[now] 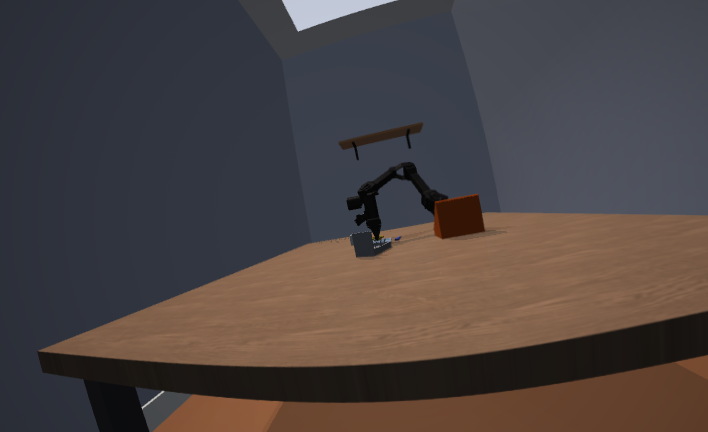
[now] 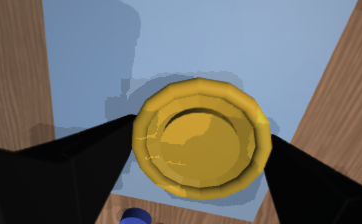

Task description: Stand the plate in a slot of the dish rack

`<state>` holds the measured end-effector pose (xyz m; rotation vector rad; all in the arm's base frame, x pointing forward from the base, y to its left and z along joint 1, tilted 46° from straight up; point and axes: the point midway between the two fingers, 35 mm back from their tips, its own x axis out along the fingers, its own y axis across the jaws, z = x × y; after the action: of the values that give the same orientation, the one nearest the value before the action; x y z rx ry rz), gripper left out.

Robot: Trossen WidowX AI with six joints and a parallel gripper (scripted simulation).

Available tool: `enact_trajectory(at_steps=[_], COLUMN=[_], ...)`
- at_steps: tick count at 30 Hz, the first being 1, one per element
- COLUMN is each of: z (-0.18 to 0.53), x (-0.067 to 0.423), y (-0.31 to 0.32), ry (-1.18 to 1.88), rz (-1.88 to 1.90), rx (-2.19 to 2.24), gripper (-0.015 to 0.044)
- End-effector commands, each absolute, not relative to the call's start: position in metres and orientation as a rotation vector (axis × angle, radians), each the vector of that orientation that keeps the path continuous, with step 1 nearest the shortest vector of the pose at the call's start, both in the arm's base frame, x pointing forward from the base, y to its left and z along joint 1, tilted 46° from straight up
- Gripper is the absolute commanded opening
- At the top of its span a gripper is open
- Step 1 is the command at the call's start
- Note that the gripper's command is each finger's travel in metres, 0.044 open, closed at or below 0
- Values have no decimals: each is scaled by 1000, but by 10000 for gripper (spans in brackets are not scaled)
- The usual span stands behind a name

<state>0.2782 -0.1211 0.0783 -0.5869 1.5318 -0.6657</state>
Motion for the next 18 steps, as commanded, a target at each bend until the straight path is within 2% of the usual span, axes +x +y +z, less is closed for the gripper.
enact_trajectory(at_steps=[1, 5, 18], z=[92, 106, 151], x=[287, 292, 301], y=[-108, -91, -42], ry=[1503, 1490, 1456], rz=[-654, -636, -586], rx=[-587, -593, -614], gripper=[98, 0, 0])
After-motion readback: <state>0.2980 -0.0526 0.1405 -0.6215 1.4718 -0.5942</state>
